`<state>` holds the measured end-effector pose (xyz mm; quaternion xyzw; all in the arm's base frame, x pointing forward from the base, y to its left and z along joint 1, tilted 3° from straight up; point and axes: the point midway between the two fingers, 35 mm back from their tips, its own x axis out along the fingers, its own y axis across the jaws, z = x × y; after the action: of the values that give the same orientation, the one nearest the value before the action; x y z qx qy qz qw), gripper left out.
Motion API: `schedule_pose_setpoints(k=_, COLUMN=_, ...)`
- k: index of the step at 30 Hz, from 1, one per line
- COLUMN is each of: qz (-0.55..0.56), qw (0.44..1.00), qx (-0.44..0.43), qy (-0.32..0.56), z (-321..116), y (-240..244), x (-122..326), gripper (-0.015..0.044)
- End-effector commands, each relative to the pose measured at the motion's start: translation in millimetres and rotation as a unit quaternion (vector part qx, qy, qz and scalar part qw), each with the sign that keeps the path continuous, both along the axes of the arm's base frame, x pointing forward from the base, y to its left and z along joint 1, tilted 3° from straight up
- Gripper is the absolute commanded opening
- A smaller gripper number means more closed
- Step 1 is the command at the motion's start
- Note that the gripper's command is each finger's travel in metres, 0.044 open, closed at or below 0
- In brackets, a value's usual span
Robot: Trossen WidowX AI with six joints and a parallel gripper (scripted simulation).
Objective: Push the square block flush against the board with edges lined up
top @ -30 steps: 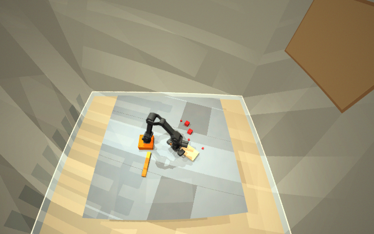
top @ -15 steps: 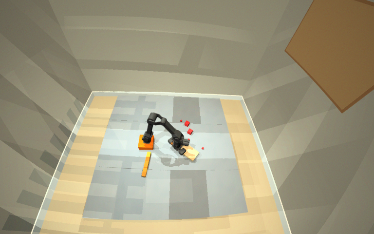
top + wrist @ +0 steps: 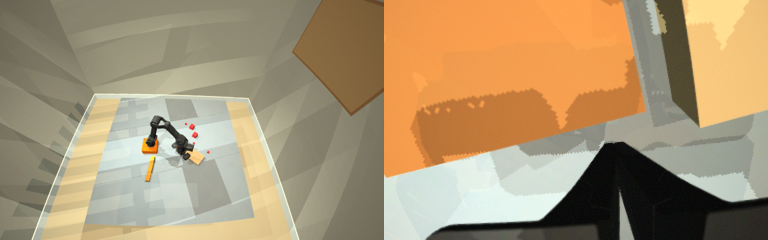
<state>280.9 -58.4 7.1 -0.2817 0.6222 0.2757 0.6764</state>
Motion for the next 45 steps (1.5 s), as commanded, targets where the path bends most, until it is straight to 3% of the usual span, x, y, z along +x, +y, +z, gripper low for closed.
schedule_pose_setpoints(k=1, qz=0.002, qw=1.0, qx=0.003, qy=0.002, z=-2.0, y=-4.2, x=-6.8, gripper=0.0)
schedule_pose_setpoints(k=19, qz=0.002, qw=1.0, qx=0.002, qy=0.003, z=-4.6, y=-23.4, x=-26.8, gripper=0.0)
schedule_pose_setpoints(k=24, qz=0.002, qw=1.0, qx=0.002, qy=0.002, z=48.0, y=-23.5, x=-24.6, gripper=0.0)
schedule_pose_setpoints(k=32, qz=0.004, qw=1.0, qx=0.001, qy=0.003, z=51.4, y=-20.5, x=-22.2, gripper=0.0)
schedule_pose_setpoints(k=37, qz=0.027, qw=1.0, qx=-0.004, qy=0.002, z=55.2, y=18.0, x=8.5, gripper=0.0)
schedule_pose_setpoints(k=45, qz=0.074, qw=0.997, qx=0.002, qy=-0.003, z=63.0, y=135.4, x=51.5, gripper=0.0)
